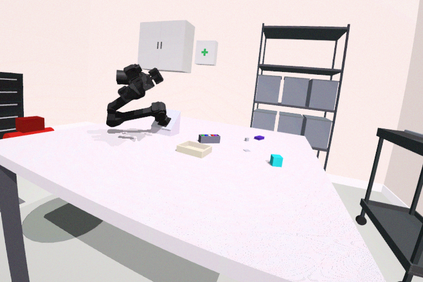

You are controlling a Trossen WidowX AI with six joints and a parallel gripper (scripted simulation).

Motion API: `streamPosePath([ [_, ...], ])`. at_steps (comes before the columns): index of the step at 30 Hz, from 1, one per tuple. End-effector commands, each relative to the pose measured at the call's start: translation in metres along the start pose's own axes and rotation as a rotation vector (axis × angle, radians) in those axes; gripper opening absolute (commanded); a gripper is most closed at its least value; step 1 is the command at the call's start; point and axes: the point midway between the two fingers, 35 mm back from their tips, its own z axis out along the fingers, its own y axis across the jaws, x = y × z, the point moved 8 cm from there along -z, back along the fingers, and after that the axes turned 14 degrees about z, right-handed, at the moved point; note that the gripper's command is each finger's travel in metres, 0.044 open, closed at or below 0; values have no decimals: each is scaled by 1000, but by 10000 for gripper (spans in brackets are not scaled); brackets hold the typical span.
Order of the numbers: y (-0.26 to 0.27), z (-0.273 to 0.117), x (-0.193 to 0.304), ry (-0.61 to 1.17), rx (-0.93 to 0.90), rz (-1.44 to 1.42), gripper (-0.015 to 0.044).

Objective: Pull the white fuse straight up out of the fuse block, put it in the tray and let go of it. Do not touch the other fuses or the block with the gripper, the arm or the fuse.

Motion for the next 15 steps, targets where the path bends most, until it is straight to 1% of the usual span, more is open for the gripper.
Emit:
streamPosePath([
  [1, 1, 0, 0, 1, -2, -1, 99],
  [2, 4, 1, 1, 2, -9, -5, 73],
  [5, 26, 6, 5, 21, -58, -29, 71],
  [8, 62, 13, 18, 72, -138, -66, 71],
  [15, 137, 22, 76, 302, -278, -146, 71],
])
